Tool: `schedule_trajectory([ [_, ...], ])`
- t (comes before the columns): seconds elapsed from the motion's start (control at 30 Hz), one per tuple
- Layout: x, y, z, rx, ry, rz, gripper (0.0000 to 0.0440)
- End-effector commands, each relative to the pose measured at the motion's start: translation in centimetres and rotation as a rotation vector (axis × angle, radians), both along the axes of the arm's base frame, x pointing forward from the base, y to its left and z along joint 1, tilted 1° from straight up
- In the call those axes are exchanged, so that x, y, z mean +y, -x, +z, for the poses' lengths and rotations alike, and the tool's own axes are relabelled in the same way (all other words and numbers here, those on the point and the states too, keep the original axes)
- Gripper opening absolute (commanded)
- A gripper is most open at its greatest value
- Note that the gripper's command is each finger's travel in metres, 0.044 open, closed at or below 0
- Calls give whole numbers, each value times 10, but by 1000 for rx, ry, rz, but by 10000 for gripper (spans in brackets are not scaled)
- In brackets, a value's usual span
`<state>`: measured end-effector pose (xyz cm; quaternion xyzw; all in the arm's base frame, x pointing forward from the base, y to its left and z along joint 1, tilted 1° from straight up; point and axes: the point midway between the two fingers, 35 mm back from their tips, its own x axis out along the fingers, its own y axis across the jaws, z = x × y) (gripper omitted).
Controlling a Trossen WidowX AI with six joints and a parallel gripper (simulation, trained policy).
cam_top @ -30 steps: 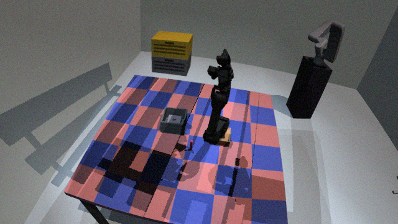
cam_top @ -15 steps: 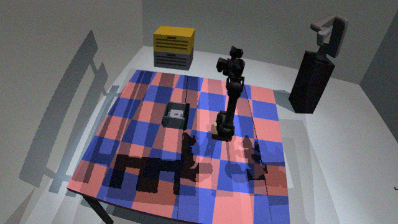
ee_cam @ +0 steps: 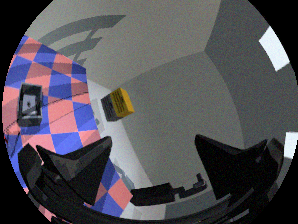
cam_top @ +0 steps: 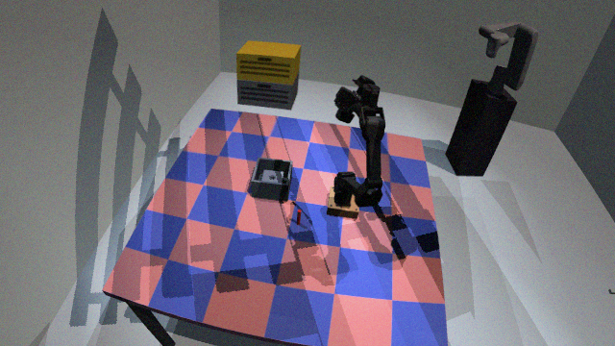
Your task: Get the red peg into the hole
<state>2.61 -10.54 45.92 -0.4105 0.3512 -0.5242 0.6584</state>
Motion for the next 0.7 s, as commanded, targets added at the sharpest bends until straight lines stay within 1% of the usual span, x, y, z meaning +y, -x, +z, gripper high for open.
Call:
schedule_trajectory([
  [0.0, -14, -7, -20, -70, -111, 47, 440],
  [0.33, -37, -36, -64, -222, -388, 139, 440],
  [0.67, -40, -77, -112, -320, -690, 194, 440],
])
